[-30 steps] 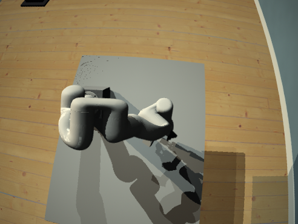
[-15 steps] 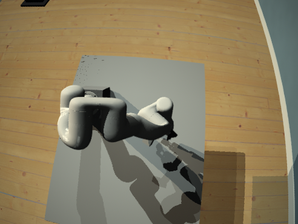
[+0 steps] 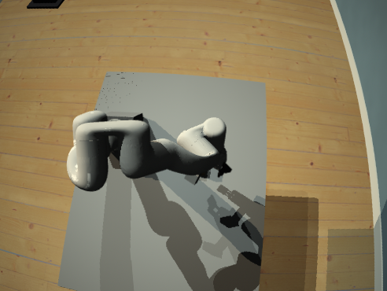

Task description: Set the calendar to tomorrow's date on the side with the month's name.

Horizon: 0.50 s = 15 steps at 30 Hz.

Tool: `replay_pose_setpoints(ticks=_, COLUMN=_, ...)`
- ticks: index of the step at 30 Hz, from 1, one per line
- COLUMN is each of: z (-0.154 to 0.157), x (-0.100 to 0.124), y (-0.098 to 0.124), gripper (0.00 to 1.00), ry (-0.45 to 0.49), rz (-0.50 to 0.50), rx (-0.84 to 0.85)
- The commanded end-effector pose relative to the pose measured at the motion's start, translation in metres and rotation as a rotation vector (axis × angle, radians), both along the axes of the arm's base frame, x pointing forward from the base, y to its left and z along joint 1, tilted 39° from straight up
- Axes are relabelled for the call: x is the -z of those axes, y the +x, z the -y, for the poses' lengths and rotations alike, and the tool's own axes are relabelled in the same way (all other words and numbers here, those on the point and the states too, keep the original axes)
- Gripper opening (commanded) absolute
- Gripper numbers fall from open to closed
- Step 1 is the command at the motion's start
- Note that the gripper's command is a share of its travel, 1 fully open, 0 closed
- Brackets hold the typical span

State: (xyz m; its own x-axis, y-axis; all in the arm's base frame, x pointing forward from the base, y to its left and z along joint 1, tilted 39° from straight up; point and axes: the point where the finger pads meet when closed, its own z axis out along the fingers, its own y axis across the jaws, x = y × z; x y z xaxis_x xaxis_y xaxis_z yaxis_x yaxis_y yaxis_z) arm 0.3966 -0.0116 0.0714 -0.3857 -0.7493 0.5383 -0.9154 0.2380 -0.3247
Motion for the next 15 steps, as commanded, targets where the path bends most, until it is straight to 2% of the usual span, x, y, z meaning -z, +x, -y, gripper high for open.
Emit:
replay_pose_setpoints(ticks=1, z=-0.0023, x=-0.0034, y=0.0, gripper=1.0, ry=0.0, rz=0.001, rx=0.0)
replay_pose_setpoints(ticks=12, z=-0.0026, x=-0.003, y=-0.0004, gripper=1.0, ry=-0.001, rz=-0.003, rx=-0.005)
replay_pose_setpoints(ticks=14, z=-0.0065, x=0.0053, y=-0.0089, gripper=1.0, ry=-0.013, rz=-0.064, rx=-0.082)
replay_pose_setpoints(ticks=15, z=-0.0065, x=0.0053, y=-0.0089, gripper=1.0, ry=-0.013, rz=-0.064, rx=-0.082)
